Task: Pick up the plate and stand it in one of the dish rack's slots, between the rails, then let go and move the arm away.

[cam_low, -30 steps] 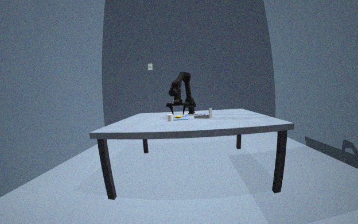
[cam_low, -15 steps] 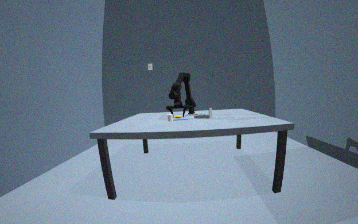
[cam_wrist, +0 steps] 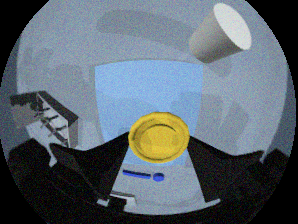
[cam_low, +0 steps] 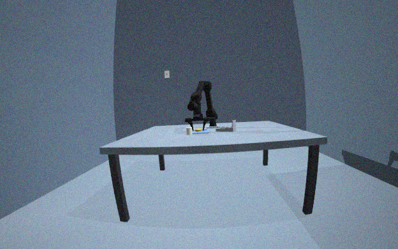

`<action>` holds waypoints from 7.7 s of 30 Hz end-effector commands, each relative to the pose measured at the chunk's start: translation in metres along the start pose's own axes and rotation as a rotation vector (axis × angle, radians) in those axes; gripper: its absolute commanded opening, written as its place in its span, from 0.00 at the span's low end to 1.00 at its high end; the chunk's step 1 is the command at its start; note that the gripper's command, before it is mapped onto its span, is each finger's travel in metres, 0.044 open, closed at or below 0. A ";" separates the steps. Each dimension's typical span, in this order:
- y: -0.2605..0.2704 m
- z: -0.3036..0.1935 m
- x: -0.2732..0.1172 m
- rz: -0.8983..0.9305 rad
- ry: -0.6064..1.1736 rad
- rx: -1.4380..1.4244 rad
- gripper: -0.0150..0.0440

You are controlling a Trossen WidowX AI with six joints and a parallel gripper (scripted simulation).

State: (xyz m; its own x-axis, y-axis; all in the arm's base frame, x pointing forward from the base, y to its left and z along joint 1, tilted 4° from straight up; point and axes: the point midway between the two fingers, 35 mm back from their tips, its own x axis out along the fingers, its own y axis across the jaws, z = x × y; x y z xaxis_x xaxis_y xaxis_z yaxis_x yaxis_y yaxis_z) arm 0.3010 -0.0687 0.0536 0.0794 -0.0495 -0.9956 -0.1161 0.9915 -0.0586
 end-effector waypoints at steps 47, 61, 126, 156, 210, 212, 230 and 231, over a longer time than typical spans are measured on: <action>-0.007 0.019 -0.151 0.002 -0.004 -0.003 0.25; 0.037 0.010 -0.174 0.007 -0.002 0.112 0.25; 0.146 -0.045 -0.086 0.798 -0.023 -0.557 0.25; 0.137 -0.038 -0.066 1.038 -0.702 -0.868 0.25; 0.142 -0.020 -0.032 0.837 -1.238 -0.965 0.25; 0.145 -0.019 -0.032 0.838 -1.237 -0.965 0.25; 0.157 -0.014 -0.011 0.844 -1.226 -0.960 0.25; 0.157 -0.014 -0.011 0.844 -1.226 -0.960 0.25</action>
State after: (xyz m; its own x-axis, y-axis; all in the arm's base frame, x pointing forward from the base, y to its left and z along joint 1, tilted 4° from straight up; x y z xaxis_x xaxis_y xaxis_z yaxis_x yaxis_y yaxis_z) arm 0.2690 0.0850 0.0614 0.2732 0.9449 -0.1803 -0.9614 0.2618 -0.0846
